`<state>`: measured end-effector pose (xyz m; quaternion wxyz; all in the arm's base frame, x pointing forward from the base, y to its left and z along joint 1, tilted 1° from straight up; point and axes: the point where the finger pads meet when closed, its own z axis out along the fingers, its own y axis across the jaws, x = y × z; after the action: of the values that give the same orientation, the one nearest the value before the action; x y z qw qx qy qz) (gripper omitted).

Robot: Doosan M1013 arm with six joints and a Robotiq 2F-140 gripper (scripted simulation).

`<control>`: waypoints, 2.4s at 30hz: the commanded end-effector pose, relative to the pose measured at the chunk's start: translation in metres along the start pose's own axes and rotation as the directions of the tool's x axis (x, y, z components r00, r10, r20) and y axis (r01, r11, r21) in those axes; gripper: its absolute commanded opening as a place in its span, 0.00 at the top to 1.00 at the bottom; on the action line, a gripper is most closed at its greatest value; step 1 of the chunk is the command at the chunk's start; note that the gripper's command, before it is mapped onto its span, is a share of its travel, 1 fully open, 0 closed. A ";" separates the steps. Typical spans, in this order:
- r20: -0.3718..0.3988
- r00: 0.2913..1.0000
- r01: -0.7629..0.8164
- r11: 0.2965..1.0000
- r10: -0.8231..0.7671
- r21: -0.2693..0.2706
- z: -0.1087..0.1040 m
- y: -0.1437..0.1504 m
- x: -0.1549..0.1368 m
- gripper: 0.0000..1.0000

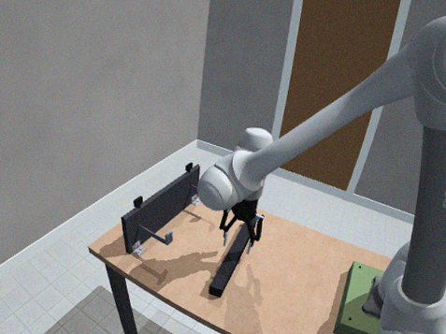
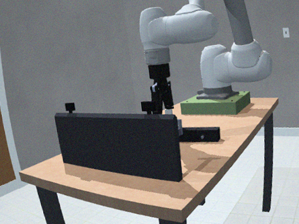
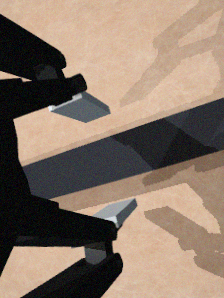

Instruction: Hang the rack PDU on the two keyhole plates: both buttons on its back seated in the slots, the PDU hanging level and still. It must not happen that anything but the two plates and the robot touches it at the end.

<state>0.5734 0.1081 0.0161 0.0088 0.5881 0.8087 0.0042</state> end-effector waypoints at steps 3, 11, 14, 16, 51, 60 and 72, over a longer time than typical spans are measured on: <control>0.000 1.000 0.000 1.000 0.000 0.000 0.018 0.000 0.000 0.45; 0.000 1.000 0.000 1.000 0.000 0.000 0.022 0.000 0.000 0.45; 0.000 1.000 0.000 1.000 0.000 0.000 0.022 0.000 0.000 0.45; 0.000 1.000 0.000 1.000 0.000 0.000 0.022 0.000 0.000 0.45; 0.000 1.000 0.000 1.000 0.000 0.000 0.022 0.000 0.000 1.00; 0.000 1.000 0.000 1.000 0.000 0.000 0.022 0.000 0.000 1.00; 0.000 1.000 0.000 1.000 0.000 0.000 0.022 0.000 0.000 1.00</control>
<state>0.5743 0.1081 -0.0058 0.0090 0.5881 0.8087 0.0044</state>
